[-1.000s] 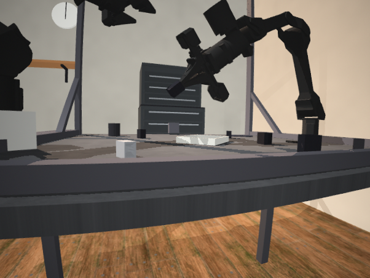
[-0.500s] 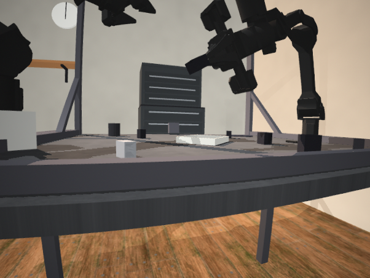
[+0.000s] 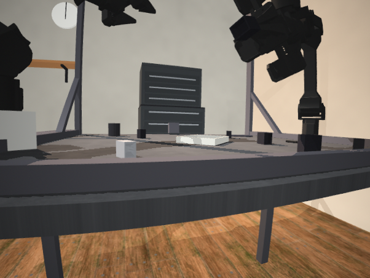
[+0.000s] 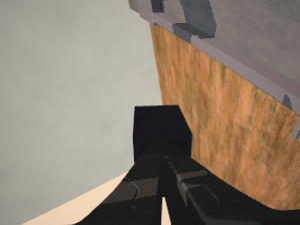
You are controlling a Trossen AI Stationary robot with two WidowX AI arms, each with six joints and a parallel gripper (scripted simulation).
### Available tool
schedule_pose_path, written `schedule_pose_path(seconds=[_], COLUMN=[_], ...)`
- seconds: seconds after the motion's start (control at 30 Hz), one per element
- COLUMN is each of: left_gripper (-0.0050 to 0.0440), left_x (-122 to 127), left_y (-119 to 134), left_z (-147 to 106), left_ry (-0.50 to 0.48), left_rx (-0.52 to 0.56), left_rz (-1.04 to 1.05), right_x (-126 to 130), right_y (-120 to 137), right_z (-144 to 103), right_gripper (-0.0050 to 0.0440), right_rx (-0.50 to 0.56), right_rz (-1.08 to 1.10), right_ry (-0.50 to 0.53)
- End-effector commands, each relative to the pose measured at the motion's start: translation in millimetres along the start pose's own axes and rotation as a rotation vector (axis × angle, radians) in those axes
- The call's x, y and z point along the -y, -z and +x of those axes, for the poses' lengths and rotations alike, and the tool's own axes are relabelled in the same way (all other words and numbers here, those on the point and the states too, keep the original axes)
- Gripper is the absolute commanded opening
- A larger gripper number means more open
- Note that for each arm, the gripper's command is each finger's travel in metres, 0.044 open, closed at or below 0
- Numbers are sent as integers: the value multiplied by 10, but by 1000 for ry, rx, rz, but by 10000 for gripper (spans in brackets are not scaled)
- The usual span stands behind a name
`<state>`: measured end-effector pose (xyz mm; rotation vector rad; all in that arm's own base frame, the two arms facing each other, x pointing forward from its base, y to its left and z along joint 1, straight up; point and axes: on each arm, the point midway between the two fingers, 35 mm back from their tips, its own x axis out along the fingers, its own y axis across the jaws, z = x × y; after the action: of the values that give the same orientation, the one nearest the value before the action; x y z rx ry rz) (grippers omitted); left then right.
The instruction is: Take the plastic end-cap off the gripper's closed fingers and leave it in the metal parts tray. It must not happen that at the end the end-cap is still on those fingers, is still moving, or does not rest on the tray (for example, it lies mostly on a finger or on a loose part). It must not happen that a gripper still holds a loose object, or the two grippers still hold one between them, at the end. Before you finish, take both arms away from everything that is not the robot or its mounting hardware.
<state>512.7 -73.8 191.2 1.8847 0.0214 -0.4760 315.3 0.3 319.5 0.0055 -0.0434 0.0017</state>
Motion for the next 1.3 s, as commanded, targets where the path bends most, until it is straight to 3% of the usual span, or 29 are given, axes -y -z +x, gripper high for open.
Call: schedule_pose_path(seconds=[0.0,0.47,1.23,1.27], left_gripper=[0,0,0,0], left_x=[-125,-27,3,2], left_y=[123,980,1063,1064], left_z=[-107,-561,-600,-599], left_ry=[-44,-105,-104,-104], left_rx=[-43,-355,-389,-389], left_rz=[35,229,252,252], right_x=[6,6,-12,-13], right_y=[-62,-62,-99,-102], right_z=[-11,-11,-4,-3], right_gripper=[440,440,440,215], right_rx=[16,16,23,23], right_rz=[-4,-4,-3,-3], right_ry=[4,4,-4,-4])
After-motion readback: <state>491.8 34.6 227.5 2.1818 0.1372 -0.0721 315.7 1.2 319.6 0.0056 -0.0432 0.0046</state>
